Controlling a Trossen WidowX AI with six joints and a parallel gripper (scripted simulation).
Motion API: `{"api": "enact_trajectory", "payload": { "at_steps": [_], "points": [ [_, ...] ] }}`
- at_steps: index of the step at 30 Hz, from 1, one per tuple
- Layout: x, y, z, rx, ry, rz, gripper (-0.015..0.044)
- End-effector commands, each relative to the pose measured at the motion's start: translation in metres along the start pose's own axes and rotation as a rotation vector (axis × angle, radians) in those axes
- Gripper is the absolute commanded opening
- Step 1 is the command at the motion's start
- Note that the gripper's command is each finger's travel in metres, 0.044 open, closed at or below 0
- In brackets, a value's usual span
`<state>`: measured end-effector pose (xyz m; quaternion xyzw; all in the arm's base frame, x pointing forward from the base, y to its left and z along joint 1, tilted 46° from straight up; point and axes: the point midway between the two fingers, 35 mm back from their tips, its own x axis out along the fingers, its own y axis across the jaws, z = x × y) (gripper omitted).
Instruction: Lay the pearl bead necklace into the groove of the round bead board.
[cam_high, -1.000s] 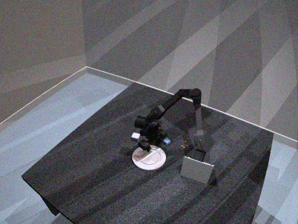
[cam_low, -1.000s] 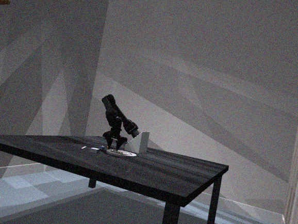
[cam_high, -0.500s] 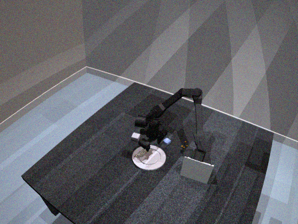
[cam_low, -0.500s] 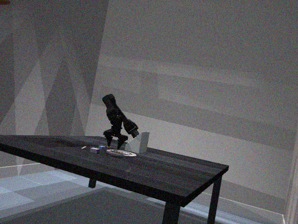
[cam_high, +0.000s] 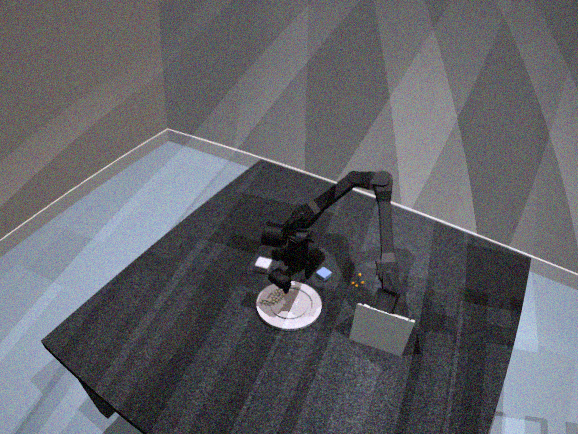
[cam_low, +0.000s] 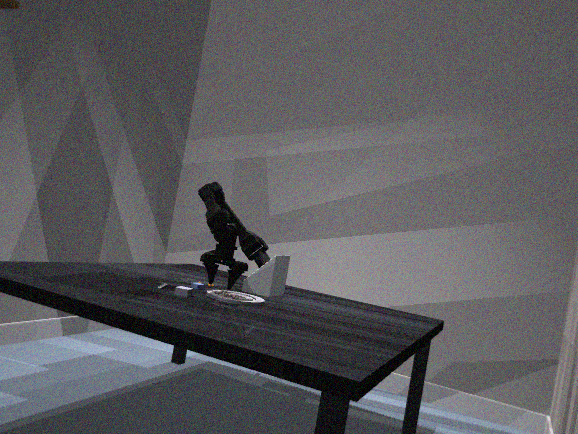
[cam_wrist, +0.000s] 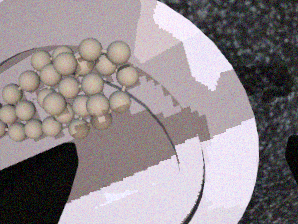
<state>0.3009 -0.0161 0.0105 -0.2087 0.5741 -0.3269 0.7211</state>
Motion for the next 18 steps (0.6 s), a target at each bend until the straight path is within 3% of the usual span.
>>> {"api": "enact_trajectory", "payload": {
  "at_steps": [1,5,7,18],
  "points": [
    [0.000,0.000,0.000,0.004,0.002,0.002,0.0440],
    [0.000,0.000,0.000,0.004,0.002,0.002,0.0440],
    [-0.001,0.003,0.001,0.058,0.002,0.003,0.0387],
    [-0.019,0.050,0.007,0.951,0.005,0.005,0.0380]
  ]
}}
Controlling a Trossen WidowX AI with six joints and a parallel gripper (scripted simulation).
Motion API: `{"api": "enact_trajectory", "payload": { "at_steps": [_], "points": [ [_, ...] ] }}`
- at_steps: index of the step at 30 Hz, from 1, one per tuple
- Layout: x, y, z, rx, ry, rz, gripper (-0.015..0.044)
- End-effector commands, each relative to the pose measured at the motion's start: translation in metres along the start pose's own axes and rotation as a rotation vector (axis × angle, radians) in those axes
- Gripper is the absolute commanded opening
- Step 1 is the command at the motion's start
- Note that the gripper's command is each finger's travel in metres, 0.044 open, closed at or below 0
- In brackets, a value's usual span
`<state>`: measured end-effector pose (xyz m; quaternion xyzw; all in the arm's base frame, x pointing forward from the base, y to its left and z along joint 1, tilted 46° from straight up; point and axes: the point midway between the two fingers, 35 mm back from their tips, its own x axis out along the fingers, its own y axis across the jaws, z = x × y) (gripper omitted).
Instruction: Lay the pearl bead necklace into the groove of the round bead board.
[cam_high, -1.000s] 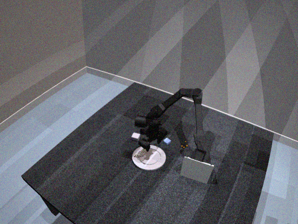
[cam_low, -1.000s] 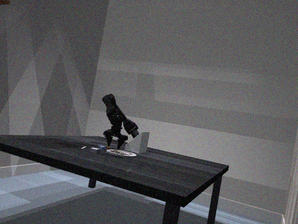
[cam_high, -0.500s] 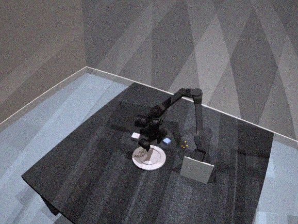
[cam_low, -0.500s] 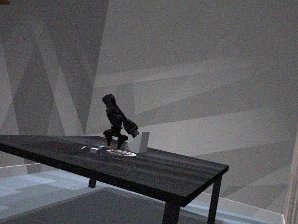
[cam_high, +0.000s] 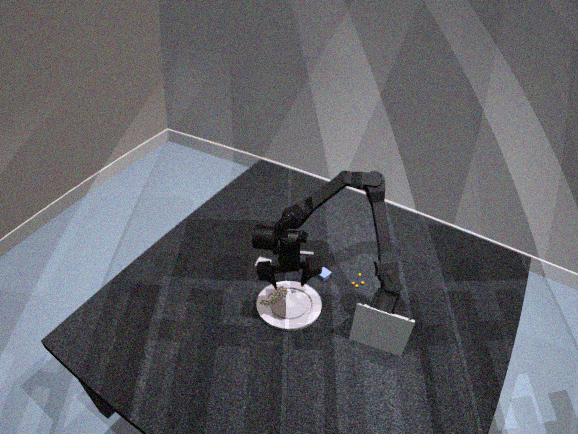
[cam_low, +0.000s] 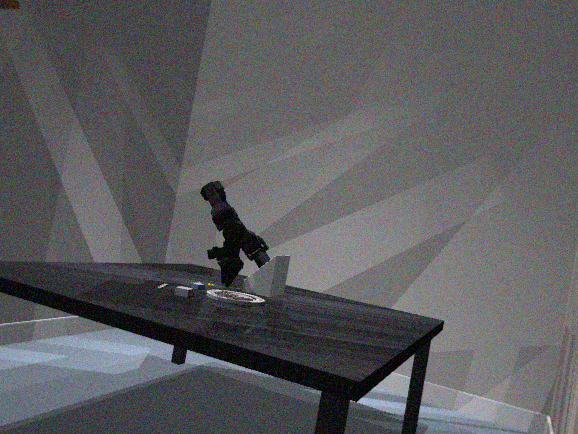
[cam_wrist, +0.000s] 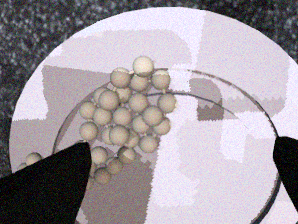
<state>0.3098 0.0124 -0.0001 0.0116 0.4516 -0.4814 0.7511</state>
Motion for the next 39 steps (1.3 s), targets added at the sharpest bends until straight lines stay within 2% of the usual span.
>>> {"api": "enact_trajectory", "payload": {
  "at_steps": [1,4,13,19,24,39],
  "points": [
    [-0.009,0.022,-0.012,0.437,0.008,0.003,0.0380],
    [-0.012,0.028,-0.015,0.558,0.008,0.002,0.0380],
    [-0.012,0.028,-0.015,0.558,0.008,0.002,0.0380],
    [0.004,0.028,-0.015,0.558,0.007,0.002,0.0380],
    [-0.002,0.031,-0.013,0.566,0.008,0.015,0.0380],
    [0.021,0.029,-0.015,0.560,0.007,0.005,0.0380]
  ]
}}
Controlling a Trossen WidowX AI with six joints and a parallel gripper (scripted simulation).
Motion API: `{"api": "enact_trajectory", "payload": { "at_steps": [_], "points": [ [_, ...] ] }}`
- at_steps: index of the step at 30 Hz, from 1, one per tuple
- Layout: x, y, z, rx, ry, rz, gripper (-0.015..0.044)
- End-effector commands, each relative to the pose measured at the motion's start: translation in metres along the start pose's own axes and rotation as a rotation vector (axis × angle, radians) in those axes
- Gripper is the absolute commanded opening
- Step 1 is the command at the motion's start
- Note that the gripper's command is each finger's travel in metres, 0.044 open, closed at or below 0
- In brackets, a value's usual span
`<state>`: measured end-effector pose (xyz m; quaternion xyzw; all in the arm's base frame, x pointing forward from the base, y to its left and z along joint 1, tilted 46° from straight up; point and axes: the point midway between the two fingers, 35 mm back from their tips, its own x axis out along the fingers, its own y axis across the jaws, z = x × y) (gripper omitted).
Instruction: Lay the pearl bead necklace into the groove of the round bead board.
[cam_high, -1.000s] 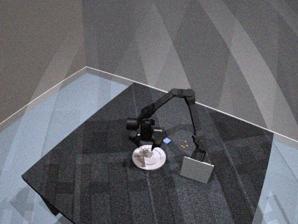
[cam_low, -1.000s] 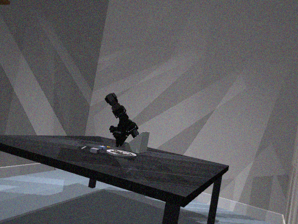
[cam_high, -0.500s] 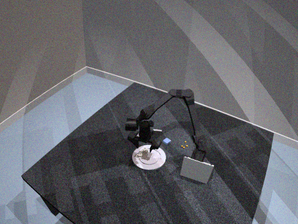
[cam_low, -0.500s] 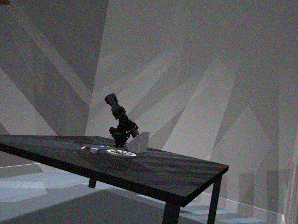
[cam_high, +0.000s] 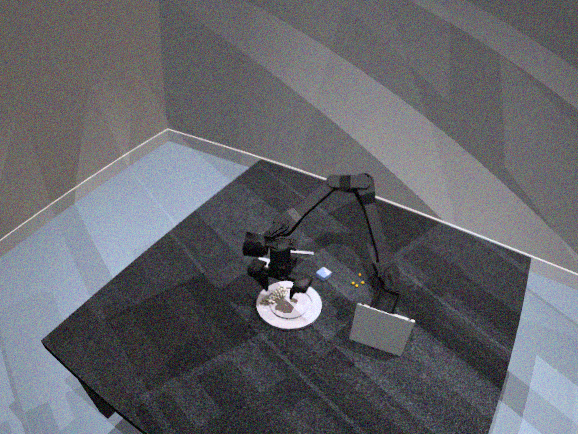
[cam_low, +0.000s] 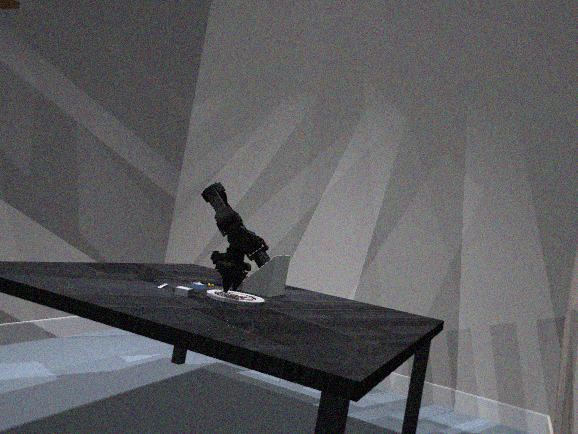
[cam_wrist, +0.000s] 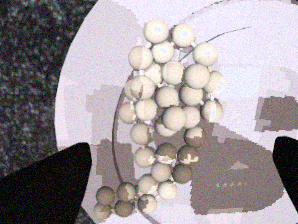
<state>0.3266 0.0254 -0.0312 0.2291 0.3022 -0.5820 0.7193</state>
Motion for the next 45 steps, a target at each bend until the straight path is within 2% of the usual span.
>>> {"api": "enact_trajectory", "payload": {
  "at_steps": [1,12,23,37,45],
  "points": [
    [0.0085,-0.0045,0.0007,-0.010,-0.008,-0.012,0.0380],
    [0.0139,-0.0055,0.0009,-0.012,-0.009,-0.015,0.0380],
    [0.0122,-0.0035,0.0002,-0.005,-0.003,-0.011,0.0091],
    [0.0122,-0.0035,0.0002,-0.005,-0.003,-0.011,0.0000],
    [0.0045,-0.0042,0.0003,-0.009,-0.006,-0.013,0.0000]
  ]
}}
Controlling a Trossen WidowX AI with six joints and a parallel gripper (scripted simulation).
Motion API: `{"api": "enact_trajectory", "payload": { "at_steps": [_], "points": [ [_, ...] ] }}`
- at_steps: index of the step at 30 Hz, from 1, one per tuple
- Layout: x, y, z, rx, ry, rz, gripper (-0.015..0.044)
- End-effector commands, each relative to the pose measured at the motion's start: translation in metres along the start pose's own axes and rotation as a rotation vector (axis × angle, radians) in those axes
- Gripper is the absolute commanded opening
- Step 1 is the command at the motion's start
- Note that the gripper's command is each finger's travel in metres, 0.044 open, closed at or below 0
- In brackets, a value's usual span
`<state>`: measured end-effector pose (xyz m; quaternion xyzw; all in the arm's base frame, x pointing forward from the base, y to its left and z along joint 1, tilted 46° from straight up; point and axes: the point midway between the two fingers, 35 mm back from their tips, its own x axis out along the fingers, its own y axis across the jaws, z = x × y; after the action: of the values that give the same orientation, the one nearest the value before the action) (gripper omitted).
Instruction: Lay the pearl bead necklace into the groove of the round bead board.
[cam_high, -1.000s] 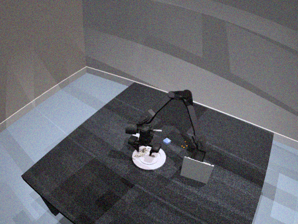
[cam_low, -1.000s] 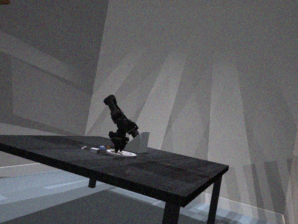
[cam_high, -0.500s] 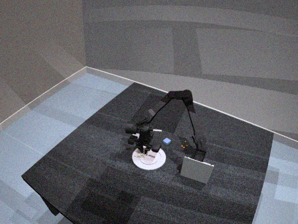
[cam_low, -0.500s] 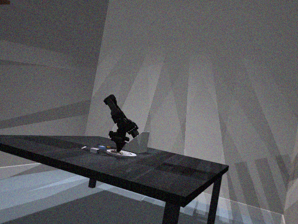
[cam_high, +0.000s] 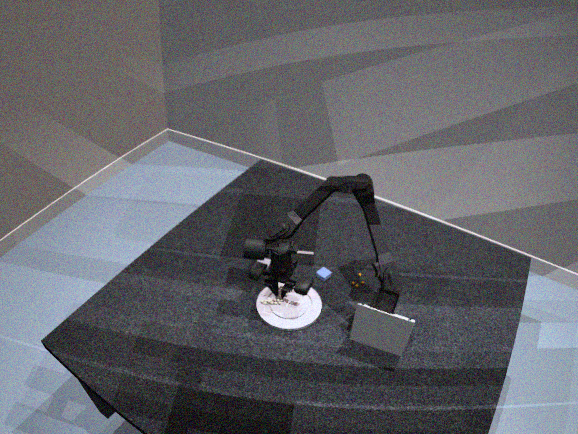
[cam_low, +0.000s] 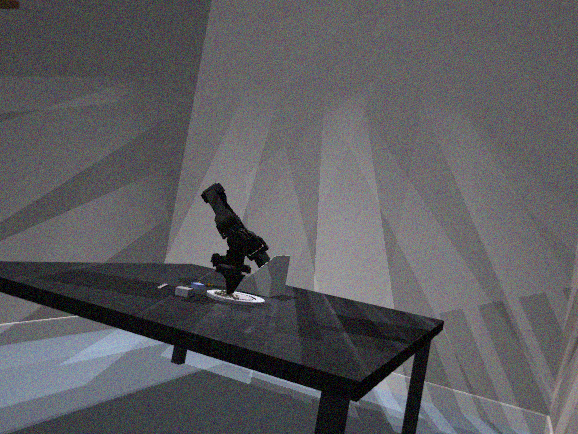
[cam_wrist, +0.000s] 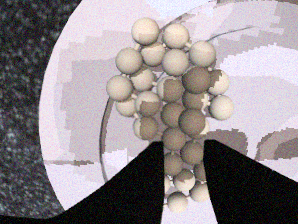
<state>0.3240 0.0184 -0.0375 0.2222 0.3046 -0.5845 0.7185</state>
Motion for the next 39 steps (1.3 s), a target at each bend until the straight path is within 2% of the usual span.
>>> {"api": "enact_trajectory", "payload": {
  "at_steps": [1,20,39],
  "points": [
    [-0.008,-0.001,0.001,0.001,-0.002,-0.004,0.0000],
    [-0.012,-0.011,-0.001,-0.001,-0.004,-0.005,0.0000],
    [0.001,-0.011,-0.001,-0.001,-0.004,-0.005,0.0000]
  ]
}}
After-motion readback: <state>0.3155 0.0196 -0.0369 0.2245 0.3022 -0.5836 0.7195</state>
